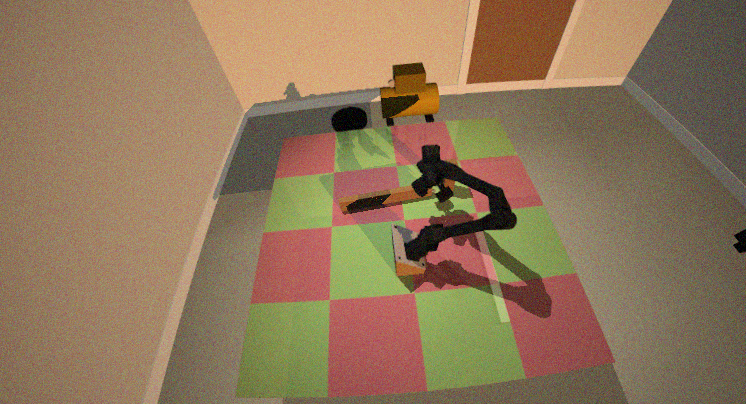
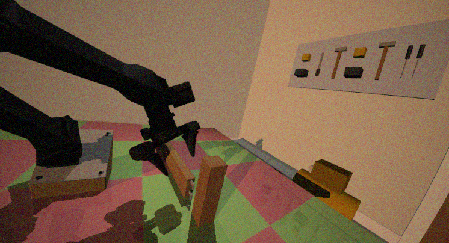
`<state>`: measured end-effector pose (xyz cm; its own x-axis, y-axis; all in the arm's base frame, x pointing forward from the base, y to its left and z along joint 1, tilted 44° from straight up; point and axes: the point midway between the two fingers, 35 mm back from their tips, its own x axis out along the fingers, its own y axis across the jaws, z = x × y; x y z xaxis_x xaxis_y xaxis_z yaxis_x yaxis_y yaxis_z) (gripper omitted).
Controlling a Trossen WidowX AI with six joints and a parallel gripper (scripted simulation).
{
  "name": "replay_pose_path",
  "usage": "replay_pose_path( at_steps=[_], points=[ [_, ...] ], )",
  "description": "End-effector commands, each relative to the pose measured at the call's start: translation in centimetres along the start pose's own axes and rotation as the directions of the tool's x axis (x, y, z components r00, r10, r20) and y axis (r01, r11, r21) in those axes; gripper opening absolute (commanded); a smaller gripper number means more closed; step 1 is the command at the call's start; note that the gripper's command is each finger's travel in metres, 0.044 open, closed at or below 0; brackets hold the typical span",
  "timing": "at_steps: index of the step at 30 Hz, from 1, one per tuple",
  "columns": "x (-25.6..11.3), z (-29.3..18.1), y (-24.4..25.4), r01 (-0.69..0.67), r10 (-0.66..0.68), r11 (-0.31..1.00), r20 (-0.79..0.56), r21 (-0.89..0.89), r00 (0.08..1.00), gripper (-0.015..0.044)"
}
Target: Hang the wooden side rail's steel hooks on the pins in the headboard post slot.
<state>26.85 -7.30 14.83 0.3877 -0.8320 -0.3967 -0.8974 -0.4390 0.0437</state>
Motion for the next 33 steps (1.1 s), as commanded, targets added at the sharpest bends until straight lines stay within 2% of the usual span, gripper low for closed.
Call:
replay_pose_path(
  at_steps=[1,9,18,25,33],
  points=[
    [0.1,0.1,-0.4,-0.013,0.024,0.949,-0.03,0.316,0.999,0.044],
    [0.4,0.6,-0.7,0.009,0.061,0.699,-0.073,0.715,0.995,0.044],
    [0.6,1.1,-0.9,0.108,0.102,0.256,-0.138,0.961,0.985,0.044],
    [0.7,1.3,-1.1,0.214,0.125,-0.135,-0.198,0.968,0.972,0.044],
    [0.7,1.5,-1.5,0.304,0.136,-0.549,-0.276,0.778,0.951,0.044]
  ],
)
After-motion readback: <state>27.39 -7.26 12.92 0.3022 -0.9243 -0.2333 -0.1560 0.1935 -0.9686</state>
